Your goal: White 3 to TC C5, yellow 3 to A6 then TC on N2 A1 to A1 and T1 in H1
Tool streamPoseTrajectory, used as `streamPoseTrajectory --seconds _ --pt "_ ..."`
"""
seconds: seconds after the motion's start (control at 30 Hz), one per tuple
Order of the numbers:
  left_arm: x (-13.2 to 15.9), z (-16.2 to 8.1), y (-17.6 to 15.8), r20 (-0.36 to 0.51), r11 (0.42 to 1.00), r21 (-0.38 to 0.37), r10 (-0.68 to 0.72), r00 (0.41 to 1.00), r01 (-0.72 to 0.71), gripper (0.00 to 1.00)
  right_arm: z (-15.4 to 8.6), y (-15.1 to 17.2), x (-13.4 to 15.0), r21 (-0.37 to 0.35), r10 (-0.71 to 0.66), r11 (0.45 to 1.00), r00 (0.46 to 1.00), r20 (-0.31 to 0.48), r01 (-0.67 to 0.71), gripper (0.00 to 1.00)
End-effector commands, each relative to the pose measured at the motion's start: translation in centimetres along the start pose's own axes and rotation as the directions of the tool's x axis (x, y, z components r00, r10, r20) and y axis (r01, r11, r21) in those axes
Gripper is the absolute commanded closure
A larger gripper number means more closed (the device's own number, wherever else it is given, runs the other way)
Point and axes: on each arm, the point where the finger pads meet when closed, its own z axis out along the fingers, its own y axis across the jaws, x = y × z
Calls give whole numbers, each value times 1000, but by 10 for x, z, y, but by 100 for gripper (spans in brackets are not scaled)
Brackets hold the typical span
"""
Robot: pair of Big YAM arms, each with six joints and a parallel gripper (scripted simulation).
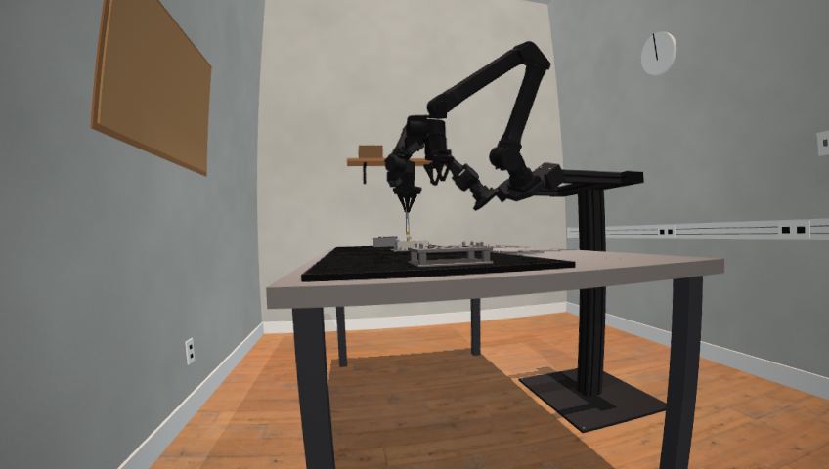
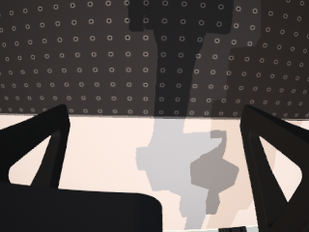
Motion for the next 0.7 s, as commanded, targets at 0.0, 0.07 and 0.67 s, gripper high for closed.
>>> streamPoseTrajectory --seconds 0.0,0.07,0.67 --pt "-12 -8 2 28 1000 2 7 1000 -7 0 12 0 0 -2 -2 1000 1000 -7 2 91" --pt "-12 -8 2 28 1000 2 7 1000 -7 0 11 3 -1 -5 -7 1000 1000 -4 7 91" --pt "-12 -8 2 28 1000 2 7 1000 -7 0 14 -1 -3 3 5 1000 1000 0 -5 91"
